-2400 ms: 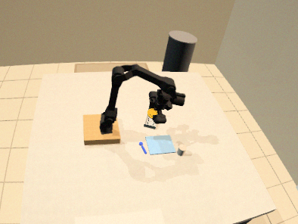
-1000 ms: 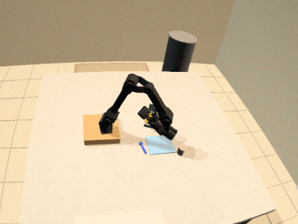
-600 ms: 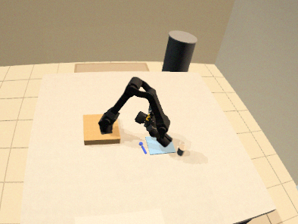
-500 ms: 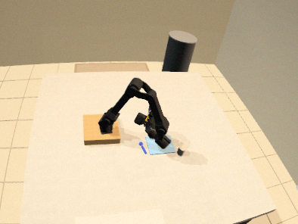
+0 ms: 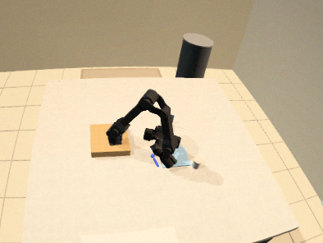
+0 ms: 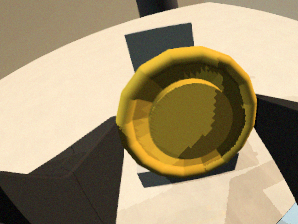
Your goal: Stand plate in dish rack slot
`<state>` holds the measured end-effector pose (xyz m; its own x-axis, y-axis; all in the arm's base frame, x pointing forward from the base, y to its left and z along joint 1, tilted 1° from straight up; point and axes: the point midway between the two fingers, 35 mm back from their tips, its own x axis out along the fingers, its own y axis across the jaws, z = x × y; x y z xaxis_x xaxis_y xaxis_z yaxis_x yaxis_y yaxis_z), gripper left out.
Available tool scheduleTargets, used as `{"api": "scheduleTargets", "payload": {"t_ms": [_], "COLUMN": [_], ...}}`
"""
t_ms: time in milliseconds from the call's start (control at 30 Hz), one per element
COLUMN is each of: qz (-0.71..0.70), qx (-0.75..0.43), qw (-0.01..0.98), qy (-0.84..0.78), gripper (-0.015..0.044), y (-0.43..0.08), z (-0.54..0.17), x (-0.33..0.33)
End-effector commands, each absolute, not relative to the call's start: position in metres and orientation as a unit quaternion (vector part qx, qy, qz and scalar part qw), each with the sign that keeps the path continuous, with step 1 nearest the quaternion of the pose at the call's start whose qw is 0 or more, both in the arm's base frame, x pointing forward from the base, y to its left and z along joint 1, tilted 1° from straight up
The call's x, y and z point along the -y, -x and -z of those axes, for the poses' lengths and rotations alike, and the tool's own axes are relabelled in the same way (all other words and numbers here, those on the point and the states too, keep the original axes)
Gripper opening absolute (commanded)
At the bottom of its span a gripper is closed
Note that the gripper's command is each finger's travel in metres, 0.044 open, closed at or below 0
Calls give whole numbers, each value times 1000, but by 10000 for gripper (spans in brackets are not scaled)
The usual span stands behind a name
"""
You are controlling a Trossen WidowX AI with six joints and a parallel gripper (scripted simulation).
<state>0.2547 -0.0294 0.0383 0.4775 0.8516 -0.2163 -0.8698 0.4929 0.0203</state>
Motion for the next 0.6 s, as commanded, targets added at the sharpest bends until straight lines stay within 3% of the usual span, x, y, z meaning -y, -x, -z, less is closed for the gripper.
{"api": "scheduleTargets", "payload": {"t_ms": [0, 567], "qz": [-493, -495], "qx": [-79, -83], "qw": [865, 863], "qy": [58, 55], "gripper": [0, 0], "y": [-254, -261], "z": [-38, -38], "x": [30, 17]}}
